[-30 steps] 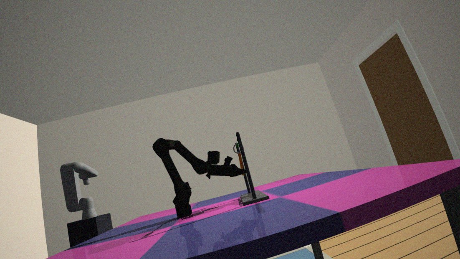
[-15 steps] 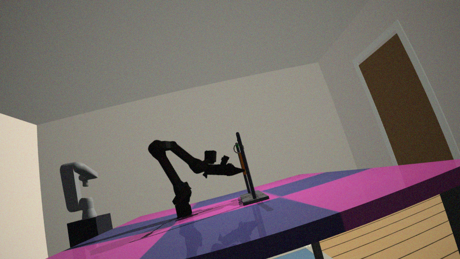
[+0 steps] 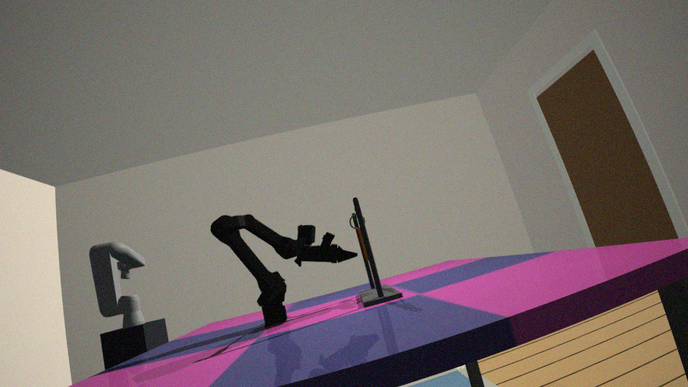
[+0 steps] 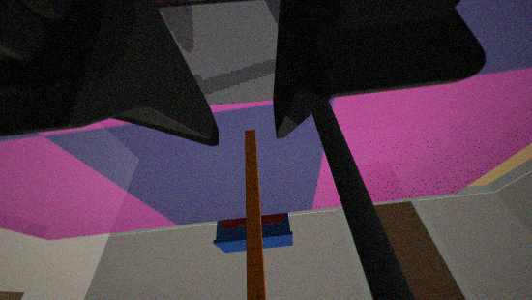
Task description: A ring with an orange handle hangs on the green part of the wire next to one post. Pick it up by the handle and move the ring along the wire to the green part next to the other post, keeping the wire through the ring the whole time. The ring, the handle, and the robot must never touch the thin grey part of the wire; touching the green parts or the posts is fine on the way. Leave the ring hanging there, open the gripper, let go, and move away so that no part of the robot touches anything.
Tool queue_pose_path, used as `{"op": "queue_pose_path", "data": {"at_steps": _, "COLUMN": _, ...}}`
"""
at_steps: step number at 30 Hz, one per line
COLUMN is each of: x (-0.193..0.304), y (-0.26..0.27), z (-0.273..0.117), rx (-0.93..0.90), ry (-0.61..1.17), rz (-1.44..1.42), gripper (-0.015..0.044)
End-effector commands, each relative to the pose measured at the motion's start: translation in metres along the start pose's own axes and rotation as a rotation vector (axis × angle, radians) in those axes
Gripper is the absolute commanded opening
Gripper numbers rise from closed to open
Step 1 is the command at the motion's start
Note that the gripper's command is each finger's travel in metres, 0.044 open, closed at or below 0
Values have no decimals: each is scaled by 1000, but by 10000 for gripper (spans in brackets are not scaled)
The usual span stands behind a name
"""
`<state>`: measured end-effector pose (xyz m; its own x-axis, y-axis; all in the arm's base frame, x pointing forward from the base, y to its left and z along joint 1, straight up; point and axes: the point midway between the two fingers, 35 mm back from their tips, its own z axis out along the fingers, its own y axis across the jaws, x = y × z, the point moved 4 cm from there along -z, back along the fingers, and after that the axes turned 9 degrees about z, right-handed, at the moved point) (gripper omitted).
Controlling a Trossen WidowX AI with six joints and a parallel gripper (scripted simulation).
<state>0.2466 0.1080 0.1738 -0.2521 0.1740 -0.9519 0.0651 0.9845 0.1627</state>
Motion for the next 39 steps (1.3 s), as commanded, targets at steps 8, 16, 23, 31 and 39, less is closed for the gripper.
{"op": "queue_pose_path", "data": {"at_steps": 8, "x": 2, "y": -2, "z": -1, "rx": 6, "ry": 4, "rz": -2, "gripper": 160}}
{"op": "queue_pose_path", "data": {"at_steps": 16, "x": 2, "y": -2, "z": -1, "rx": 6, "ry": 4, "rz": -2, "gripper": 160}}
{"op": "queue_pose_path", "data": {"at_steps": 23, "x": 2, "y": -2, "z": -1, "rx": 6, "ry": 4, "rz": -2, "gripper": 160}}
{"op": "queue_pose_path", "data": {"at_steps": 31, "x": 1, "y": 1, "z": -31, "rx": 2, "ry": 7, "rz": 0, "gripper": 291}}
{"op": "queue_pose_path", "data": {"at_steps": 39, "x": 1, "y": -2, "z": -51, "rx": 1, "ry": 4, "rz": -2, "gripper": 440}}
